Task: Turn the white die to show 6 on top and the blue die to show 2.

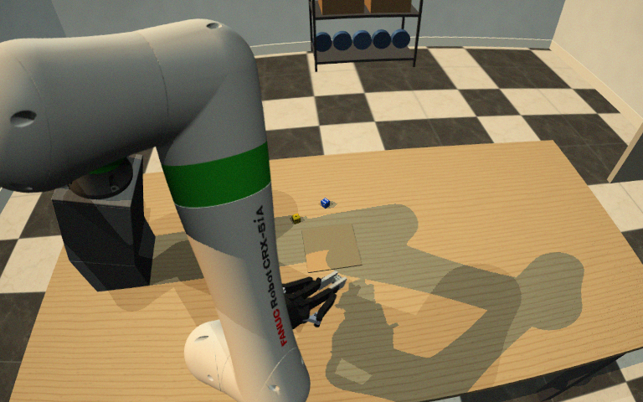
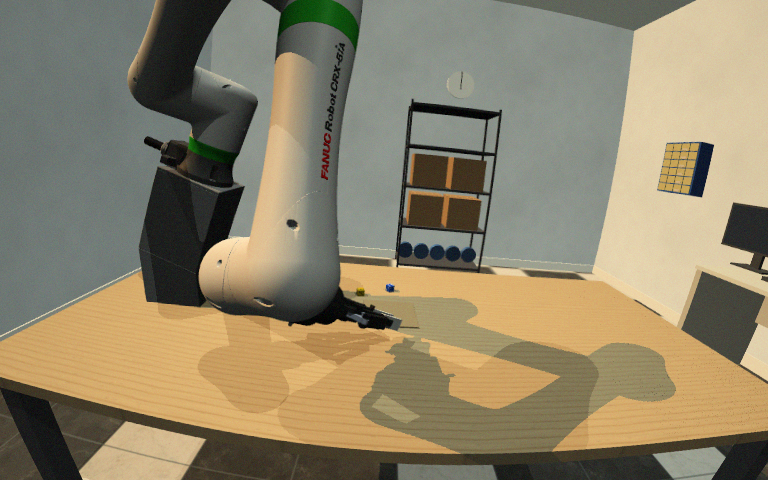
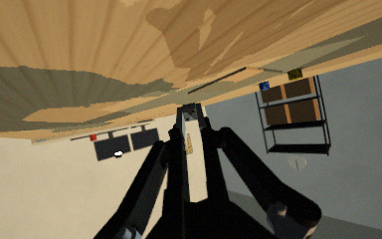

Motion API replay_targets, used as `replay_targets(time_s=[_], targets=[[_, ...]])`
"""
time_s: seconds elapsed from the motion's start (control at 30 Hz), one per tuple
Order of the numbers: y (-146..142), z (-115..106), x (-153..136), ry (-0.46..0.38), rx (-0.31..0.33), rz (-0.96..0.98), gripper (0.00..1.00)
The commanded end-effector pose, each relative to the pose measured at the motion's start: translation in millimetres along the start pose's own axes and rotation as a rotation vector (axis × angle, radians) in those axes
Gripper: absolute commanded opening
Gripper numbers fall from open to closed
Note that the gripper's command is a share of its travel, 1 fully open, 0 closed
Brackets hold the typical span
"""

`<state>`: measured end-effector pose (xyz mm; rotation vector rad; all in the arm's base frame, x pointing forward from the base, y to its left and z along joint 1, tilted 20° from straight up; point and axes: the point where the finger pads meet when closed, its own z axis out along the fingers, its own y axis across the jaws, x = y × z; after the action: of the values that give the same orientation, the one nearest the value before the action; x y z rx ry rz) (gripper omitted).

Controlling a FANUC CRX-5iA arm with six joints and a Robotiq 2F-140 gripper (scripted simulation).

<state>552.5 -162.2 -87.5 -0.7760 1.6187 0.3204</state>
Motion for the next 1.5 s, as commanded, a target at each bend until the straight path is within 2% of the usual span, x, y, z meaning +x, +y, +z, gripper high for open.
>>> replay_targets(time_s=[0.0,0.3,1.47], targets=[[0,2,4,0.000,0.000,0.000,0.09],[0,10,18,0.000,0.000,0.000,0.09],[0,10,19,0.000,0.000,0.000,0.09]])
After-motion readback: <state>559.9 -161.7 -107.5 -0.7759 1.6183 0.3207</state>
